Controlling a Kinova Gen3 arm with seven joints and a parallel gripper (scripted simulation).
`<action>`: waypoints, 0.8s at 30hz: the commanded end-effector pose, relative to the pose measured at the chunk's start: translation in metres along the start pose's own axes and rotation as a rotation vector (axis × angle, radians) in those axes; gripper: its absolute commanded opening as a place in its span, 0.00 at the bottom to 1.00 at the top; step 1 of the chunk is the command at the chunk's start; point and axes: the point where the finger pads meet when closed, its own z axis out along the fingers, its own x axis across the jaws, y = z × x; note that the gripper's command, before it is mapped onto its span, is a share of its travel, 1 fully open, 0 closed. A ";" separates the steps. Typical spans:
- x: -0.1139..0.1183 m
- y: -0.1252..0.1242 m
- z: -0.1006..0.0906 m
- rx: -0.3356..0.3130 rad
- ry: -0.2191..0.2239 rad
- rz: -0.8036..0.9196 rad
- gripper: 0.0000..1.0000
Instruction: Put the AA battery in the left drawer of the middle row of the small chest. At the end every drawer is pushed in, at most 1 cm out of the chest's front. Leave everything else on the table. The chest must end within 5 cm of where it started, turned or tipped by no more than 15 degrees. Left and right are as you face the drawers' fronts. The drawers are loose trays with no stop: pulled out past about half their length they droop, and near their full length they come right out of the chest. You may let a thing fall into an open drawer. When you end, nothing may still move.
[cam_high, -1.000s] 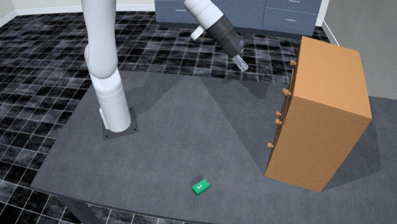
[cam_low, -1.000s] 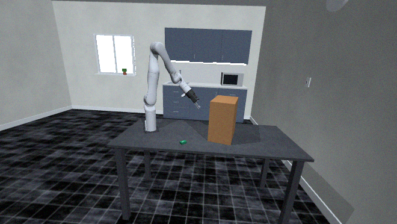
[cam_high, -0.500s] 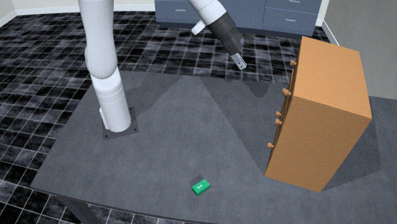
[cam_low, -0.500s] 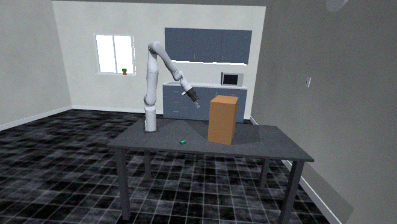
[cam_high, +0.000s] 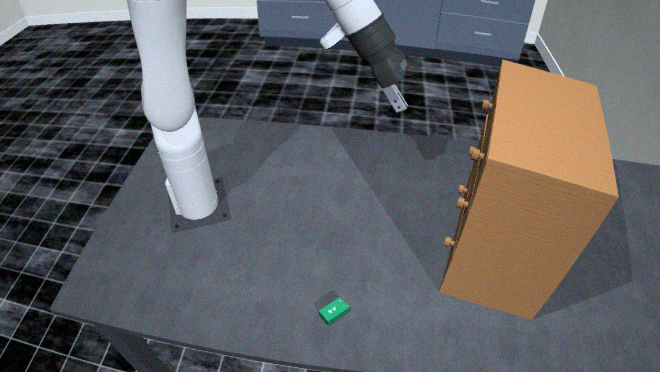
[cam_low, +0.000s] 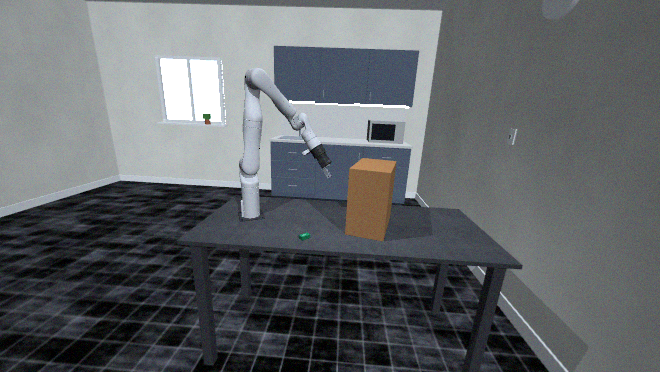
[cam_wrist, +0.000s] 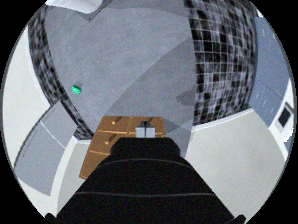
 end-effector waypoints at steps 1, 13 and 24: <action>-0.001 0.006 -0.003 0.016 0.002 0.009 0.00; -0.001 0.006 -0.010 0.086 0.003 0.008 0.00; -0.002 0.009 -0.016 0.144 0.002 0.003 0.00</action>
